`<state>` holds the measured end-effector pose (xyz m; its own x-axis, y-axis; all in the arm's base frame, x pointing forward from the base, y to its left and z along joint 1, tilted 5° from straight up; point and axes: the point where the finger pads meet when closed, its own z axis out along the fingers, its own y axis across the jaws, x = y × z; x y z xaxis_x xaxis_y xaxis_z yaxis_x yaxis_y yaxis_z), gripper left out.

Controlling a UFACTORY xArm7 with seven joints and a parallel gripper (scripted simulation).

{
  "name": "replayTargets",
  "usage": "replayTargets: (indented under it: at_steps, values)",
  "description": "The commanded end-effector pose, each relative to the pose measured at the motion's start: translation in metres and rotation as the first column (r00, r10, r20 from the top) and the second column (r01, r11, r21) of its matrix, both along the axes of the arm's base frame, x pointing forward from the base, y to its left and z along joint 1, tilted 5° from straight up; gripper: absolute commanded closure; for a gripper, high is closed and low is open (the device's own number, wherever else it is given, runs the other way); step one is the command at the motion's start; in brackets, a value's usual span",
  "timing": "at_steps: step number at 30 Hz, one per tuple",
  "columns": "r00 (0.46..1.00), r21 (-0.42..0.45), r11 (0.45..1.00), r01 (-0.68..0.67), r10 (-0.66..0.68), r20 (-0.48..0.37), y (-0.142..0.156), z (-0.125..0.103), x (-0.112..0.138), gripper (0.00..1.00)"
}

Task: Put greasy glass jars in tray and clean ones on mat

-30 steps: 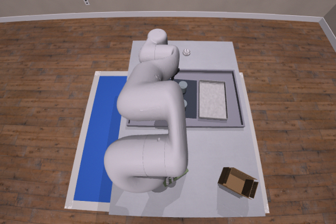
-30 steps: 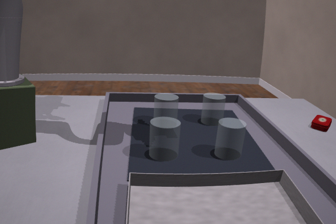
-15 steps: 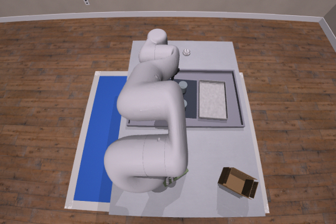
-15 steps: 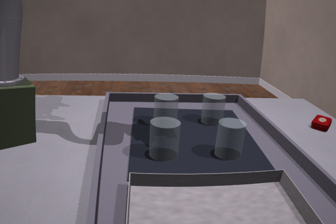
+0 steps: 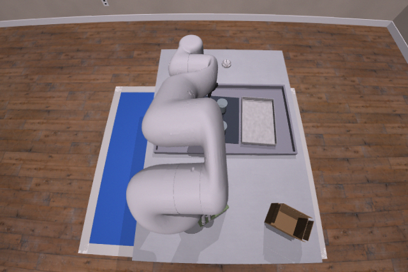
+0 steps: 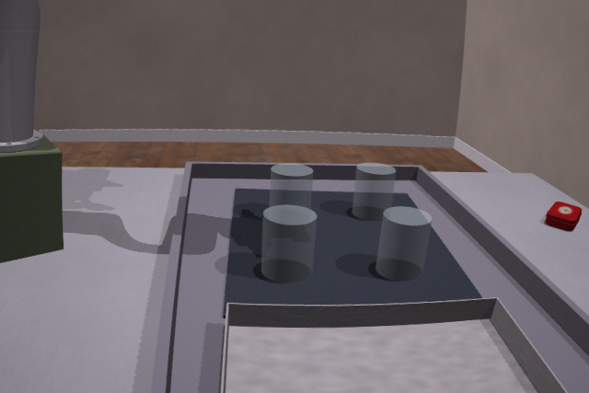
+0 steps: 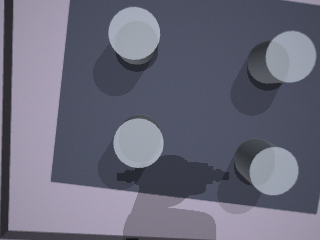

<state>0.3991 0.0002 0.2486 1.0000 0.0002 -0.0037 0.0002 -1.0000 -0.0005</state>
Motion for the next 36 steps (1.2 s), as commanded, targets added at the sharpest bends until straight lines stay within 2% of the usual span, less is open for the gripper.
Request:
replayTargets:
  at_steps: [1, 24, 32, 36]
  values:
    - [1.000, 0.000, 1.000, 0.000, 0.000, 0.004, 0.000, 0.001, 0.001, 0.00]
    - [1.000, 0.000, 1.000, 0.000, 0.000, 0.004, 0.000, 0.001, 0.001, 0.00]
    - [0.999, 0.019, 0.999, 0.029, -0.029, 0.035, -0.016, -0.047, 0.032, 0.00]
    - [0.999, 0.021, 0.999, 0.033, -0.034, 0.039, -0.018, -0.054, 0.036, 0.00]
